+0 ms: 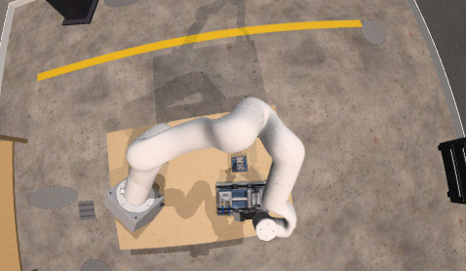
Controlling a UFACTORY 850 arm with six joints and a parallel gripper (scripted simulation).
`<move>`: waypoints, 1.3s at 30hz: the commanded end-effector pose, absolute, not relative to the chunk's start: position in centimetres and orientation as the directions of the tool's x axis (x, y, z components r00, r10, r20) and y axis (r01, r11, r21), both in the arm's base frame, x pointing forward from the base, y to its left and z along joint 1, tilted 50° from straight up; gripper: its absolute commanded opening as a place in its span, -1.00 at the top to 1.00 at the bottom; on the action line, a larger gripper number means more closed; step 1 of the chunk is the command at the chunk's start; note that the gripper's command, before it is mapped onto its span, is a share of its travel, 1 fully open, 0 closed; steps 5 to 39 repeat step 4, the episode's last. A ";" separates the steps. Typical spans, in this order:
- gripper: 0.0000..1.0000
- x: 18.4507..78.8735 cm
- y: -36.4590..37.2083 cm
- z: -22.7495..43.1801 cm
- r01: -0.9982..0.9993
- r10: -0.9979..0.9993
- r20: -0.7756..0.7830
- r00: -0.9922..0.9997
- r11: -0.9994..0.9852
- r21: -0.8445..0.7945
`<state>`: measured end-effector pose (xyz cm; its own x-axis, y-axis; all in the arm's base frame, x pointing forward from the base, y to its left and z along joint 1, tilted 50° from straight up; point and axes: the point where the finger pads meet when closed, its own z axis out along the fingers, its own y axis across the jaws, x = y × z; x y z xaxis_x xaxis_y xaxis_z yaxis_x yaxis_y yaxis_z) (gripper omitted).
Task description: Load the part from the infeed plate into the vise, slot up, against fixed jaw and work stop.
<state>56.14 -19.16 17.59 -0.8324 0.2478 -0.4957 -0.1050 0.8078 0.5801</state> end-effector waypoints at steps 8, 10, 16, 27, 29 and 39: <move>1.00 56.2 -19.2 17.6 -0.105 0.248 -0.497 -0.832 0.808 0.579; 1.00 56.2 -19.2 17.6 -0.105 0.248 -0.497 -0.832 0.808 0.579; 1.00 56.2 -19.2 17.6 -0.105 0.248 -0.497 -0.832 0.808 0.579; 1.00 56.2 -19.2 17.6 -0.105 0.248 -0.497 -0.832 0.808 0.579; 1.00 56.2 -19.2 17.6 -0.105 0.248 -0.497 -0.832 0.808 0.579; 1.00 56.2 -19.2 17.6 -0.105 0.248 -0.497 -0.832 0.808 0.579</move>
